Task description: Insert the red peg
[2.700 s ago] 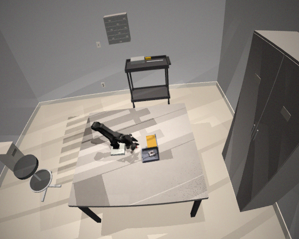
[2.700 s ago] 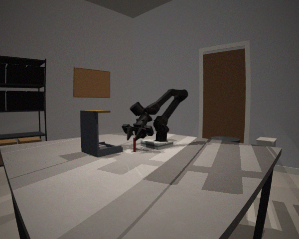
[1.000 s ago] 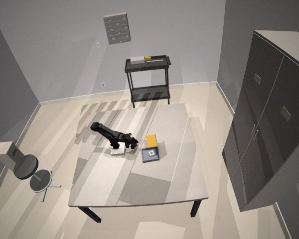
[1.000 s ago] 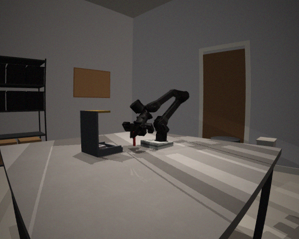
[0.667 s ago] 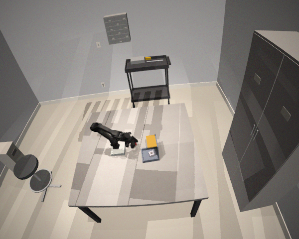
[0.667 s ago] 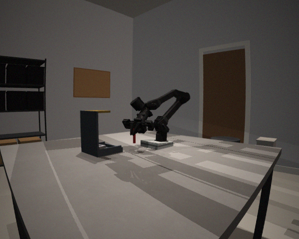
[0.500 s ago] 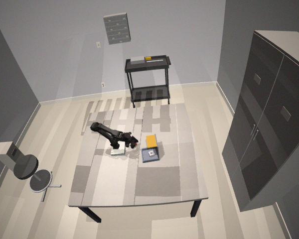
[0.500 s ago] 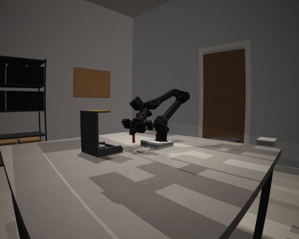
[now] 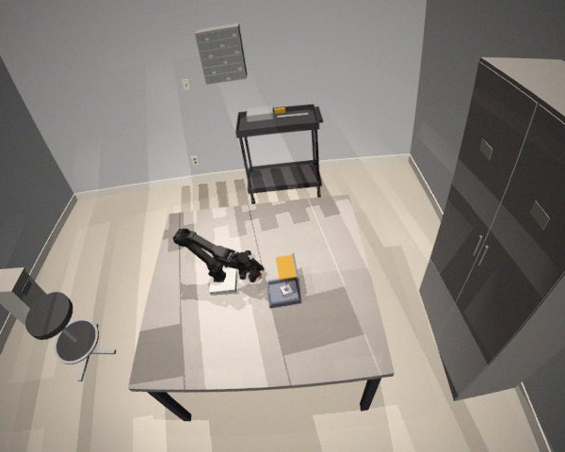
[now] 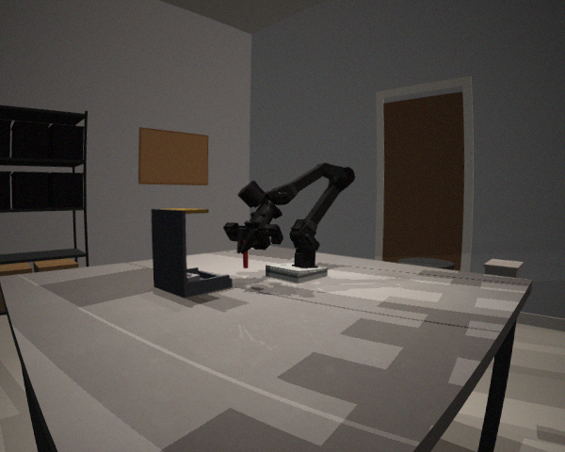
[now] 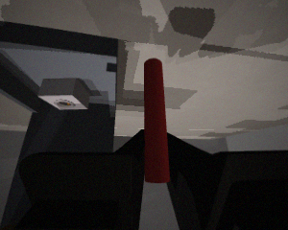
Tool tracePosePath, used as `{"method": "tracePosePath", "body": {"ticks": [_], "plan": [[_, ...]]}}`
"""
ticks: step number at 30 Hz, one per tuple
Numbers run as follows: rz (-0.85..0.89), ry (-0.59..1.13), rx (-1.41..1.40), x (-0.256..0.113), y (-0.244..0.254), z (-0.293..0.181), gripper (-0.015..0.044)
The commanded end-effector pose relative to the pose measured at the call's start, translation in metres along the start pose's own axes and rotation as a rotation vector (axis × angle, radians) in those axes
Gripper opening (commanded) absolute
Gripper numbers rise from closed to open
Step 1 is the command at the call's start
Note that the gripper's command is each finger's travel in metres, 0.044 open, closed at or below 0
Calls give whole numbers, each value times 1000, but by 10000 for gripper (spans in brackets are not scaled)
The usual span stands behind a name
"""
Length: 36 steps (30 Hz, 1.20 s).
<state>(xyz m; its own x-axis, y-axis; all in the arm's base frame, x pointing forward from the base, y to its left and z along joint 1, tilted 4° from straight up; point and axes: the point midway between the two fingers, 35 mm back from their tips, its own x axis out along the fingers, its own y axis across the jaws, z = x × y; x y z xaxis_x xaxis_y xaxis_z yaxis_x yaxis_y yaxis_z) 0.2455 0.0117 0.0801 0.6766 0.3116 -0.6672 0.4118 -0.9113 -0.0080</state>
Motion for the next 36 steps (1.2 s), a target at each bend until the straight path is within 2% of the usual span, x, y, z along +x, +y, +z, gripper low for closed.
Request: {"method": "tracePosePath", "body": {"ticks": [1,36], "plan": [[4,7,-6,1,6,-5,0],[37,8,15,15,58,-20,0]]}}
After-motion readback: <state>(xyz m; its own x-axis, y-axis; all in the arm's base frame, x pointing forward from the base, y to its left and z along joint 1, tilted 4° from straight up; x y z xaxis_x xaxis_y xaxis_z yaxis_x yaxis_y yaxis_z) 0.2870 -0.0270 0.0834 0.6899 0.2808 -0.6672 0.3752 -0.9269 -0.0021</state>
